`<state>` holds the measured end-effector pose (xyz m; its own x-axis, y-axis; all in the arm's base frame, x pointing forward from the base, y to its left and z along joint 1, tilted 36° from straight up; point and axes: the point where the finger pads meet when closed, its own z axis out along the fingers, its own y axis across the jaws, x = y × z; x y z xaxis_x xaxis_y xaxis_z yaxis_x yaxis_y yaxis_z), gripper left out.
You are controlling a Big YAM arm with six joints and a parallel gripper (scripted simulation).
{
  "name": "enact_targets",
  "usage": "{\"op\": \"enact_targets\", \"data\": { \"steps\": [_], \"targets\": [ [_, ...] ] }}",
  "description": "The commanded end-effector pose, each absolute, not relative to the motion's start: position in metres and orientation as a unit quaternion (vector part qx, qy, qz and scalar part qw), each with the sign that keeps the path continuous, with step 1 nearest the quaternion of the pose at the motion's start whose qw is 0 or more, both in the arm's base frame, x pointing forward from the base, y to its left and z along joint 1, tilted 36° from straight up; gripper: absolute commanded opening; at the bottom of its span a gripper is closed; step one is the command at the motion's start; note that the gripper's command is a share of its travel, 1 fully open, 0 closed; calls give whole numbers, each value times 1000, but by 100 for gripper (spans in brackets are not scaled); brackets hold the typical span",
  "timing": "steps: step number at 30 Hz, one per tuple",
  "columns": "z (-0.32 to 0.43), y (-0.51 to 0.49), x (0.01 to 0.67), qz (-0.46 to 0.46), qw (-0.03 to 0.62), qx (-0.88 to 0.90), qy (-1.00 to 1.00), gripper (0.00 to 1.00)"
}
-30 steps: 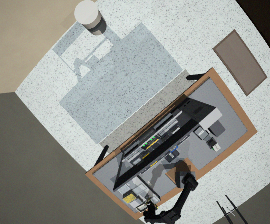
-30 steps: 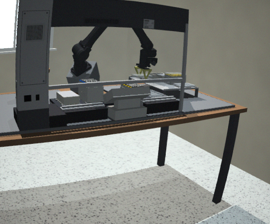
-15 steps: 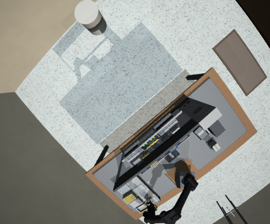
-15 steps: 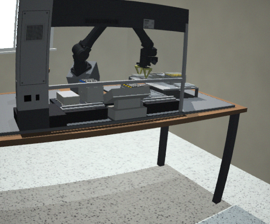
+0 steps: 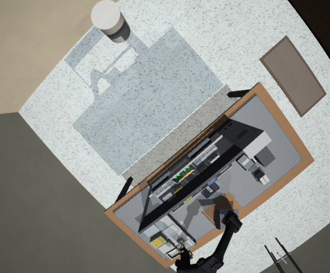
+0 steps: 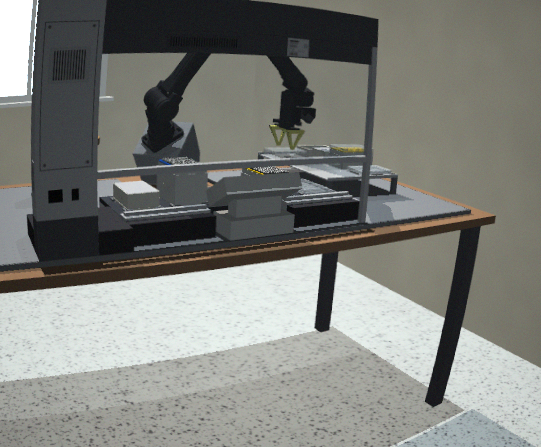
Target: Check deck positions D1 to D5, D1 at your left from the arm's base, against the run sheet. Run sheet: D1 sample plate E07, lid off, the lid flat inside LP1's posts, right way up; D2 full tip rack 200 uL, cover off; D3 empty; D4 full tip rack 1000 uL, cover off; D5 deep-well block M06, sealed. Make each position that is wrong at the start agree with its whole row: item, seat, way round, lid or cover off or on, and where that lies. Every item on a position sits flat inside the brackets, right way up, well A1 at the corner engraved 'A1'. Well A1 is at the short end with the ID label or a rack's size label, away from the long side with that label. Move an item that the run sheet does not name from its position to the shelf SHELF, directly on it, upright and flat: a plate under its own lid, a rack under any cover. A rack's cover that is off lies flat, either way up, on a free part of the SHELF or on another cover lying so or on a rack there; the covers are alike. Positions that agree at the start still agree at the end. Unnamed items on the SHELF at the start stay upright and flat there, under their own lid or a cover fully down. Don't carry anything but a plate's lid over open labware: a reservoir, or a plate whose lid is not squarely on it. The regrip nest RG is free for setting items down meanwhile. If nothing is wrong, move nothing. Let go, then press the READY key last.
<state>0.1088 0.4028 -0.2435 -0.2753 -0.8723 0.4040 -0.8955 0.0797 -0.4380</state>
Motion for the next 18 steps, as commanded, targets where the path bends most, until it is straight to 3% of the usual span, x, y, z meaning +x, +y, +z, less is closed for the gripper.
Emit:
{"op": "enact_targets", "data": {
  "steps": [1,18],
  "targets": [
    [-222,455,100,281,-18,608,-742,100],
    [-213,456,89,290,-9,609,-738,100]
  ]
}}
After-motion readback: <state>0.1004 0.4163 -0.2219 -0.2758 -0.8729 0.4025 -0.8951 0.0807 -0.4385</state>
